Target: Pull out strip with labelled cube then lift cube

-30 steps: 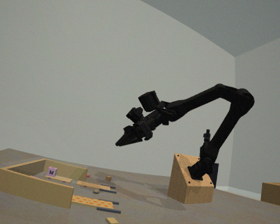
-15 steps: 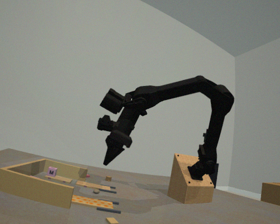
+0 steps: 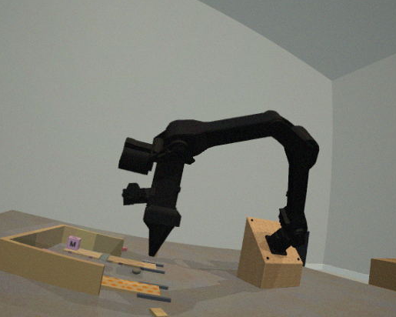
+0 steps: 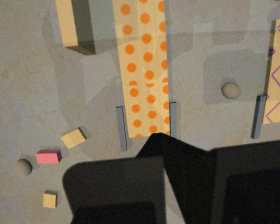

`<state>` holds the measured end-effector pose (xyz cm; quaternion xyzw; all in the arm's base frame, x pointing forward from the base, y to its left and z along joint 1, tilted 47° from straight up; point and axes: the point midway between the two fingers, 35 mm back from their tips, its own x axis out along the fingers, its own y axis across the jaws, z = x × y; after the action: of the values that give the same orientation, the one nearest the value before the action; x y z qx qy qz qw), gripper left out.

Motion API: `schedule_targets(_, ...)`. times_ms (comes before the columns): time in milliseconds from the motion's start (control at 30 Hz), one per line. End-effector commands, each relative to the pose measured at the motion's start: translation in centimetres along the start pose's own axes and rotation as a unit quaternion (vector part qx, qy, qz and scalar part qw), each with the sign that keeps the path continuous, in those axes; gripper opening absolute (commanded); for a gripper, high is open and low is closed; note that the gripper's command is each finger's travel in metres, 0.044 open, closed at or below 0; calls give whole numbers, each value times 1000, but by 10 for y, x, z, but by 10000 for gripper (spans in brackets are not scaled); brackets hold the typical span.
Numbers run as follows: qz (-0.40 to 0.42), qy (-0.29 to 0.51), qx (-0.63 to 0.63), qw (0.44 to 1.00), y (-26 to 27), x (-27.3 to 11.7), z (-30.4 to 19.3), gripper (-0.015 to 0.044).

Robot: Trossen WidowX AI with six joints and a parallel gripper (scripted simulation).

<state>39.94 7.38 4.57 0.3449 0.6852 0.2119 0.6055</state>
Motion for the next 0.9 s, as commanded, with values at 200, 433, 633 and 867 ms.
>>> schedule_targets(200,-3,0,1,1000,0,15,2,0)
schedule_targets(433,-3,0,1,1000,1,26,2,0)
schedule_targets(633,-2,0,1,1000,1,36,1,0)
schedule_targets(867,-2,0,1,1000,1,48,1,0)
